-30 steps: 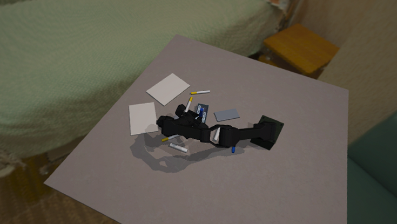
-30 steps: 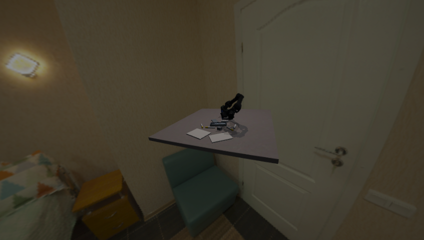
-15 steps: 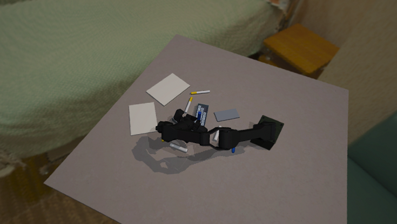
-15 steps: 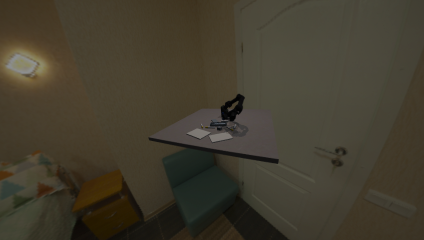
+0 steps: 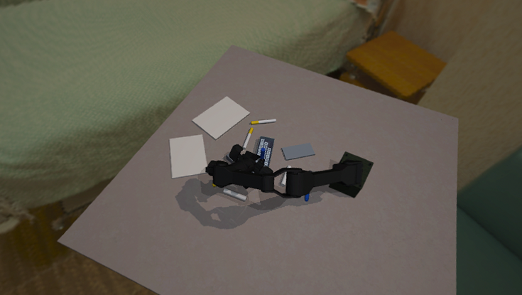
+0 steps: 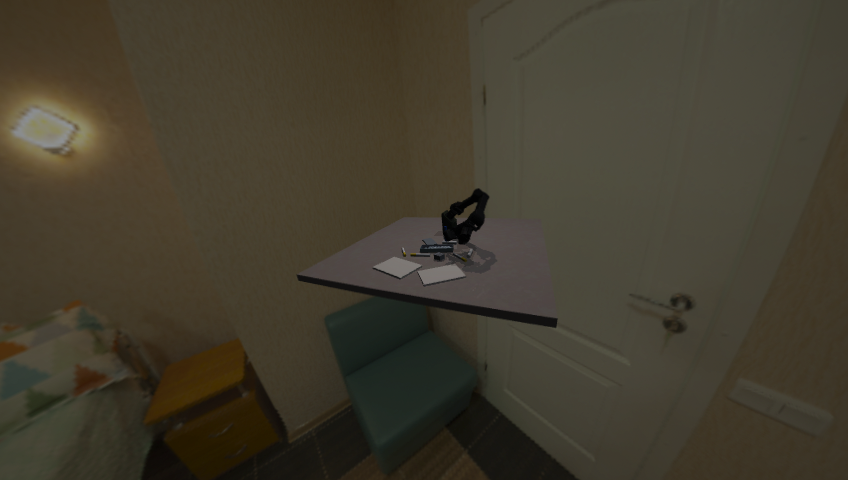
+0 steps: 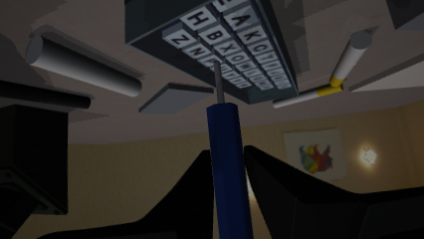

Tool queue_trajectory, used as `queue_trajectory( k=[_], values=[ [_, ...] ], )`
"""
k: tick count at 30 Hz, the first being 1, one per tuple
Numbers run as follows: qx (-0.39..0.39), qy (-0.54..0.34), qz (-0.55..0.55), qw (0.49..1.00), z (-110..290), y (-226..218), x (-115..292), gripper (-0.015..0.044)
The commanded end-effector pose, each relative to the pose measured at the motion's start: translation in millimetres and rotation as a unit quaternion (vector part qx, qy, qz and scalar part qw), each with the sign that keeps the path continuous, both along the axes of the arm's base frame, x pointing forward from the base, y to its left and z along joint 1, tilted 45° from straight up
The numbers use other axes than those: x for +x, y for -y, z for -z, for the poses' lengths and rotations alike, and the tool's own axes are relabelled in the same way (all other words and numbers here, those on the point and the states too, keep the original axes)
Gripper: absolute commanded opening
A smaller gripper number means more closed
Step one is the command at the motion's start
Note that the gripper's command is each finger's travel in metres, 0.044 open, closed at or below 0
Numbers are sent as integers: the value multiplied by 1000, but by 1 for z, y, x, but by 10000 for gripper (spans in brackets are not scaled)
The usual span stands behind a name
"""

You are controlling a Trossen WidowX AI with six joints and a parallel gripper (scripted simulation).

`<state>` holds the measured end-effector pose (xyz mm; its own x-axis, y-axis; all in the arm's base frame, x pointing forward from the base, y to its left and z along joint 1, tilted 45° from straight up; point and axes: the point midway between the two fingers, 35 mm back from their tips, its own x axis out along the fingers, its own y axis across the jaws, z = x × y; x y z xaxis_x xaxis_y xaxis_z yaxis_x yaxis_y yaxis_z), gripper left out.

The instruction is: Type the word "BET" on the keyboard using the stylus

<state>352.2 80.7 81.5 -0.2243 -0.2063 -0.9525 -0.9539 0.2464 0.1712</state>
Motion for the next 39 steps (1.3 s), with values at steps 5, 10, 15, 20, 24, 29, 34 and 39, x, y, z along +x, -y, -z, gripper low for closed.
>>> queue_trajectory(
  k=[5, 10, 15, 20, 24, 29, 34, 39],
  values=[
    [1, 0, 2, 1000, 2, -1, 2, 81],
    [1, 0, 2, 1000, 2, -1, 2, 81],
    [1, 0, 2, 1000, 2, -1, 2, 81],
    [1, 0, 2, 1000, 1, -2, 2, 81],
    [1, 0, 2, 1000, 1, -2, 2, 81],
    [1, 0, 2, 1000, 4, -5, 2, 81],
    [1, 0, 2, 1000, 5, -6, 2, 81],
    [1, 0, 2, 1000, 7, -8, 2, 81]
  ],
)
